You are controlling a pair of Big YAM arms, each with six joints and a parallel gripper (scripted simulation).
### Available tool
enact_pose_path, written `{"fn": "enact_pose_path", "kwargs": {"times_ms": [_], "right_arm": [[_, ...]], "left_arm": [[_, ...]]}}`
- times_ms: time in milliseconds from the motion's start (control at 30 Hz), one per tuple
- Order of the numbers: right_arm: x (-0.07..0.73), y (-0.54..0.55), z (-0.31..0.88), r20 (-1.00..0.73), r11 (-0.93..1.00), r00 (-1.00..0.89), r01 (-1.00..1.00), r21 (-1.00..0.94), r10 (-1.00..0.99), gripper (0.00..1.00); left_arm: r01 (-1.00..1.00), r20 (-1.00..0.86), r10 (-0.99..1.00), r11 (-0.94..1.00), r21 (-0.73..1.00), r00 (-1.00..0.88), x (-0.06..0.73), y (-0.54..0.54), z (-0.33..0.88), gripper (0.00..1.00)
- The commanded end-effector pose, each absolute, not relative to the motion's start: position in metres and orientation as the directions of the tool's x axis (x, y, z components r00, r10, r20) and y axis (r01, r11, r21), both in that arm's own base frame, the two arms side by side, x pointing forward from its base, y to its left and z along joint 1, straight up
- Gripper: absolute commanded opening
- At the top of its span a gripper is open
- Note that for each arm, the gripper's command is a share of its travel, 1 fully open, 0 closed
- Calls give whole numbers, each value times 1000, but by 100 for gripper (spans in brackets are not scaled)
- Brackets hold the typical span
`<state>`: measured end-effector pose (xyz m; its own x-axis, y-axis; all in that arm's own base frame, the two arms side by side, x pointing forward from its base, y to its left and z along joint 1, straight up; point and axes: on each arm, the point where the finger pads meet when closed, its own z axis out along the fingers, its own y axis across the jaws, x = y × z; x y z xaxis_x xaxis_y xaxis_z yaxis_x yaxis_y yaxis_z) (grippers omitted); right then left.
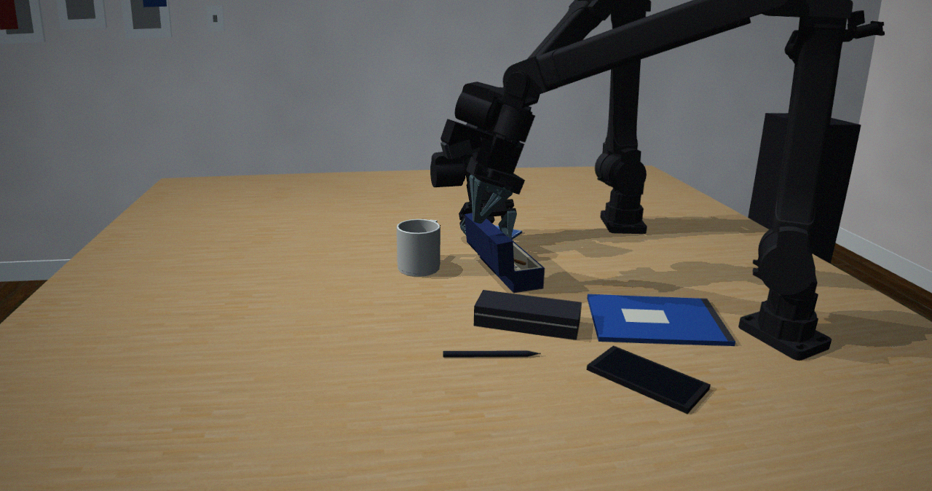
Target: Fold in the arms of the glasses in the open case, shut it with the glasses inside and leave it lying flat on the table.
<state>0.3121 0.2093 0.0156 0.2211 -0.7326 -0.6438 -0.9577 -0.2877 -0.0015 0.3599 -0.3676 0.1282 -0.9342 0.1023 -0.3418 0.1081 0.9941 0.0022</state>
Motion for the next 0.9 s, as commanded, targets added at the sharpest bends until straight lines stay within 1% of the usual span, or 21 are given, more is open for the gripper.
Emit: {"fn": "enact_pose_path", "kwargs": {"times_ms": [0,67,100,233,500,633,800,833,867], "right_arm": [[310,201,11,-637,-252,170,-967,40,-752,57],[310,201,11,-637,-252,170,-967,40,-752,57],[310,201,11,-637,-252,170,-967,40,-752,57],[310,201,11,-637,-252,170,-967,40,-752,57],[310,201,11,-637,-252,170,-967,40,-752,57],[310,201,11,-637,-252,170,-967,40,-752,57],[310,201,11,-637,-252,170,-967,40,-752,57],[310,201,11,-637,-252,170,-967,40,-752,57],[310,201,11,-637,-252,170,-967,40,-752,57]], "left_arm": [[116,-383,92,992,-40,-919,385,-383,161,0],[121,-399,87,991,-60,-913,379,-386,174,0],[89,-383,64,995,-49,-922,387,-382,160,0],[106,-394,77,993,-53,-916,392,-386,156,0],[107,-343,100,994,1,-934,376,-365,112,0],[107,-361,94,994,-17,-928,381,-369,120,0],[108,-340,102,994,2,-935,378,-364,102,0],[113,-382,91,993,-37,-920,388,-381,125,0],[110,-387,86,993,-40,-918,396,-383,126,0]]}}
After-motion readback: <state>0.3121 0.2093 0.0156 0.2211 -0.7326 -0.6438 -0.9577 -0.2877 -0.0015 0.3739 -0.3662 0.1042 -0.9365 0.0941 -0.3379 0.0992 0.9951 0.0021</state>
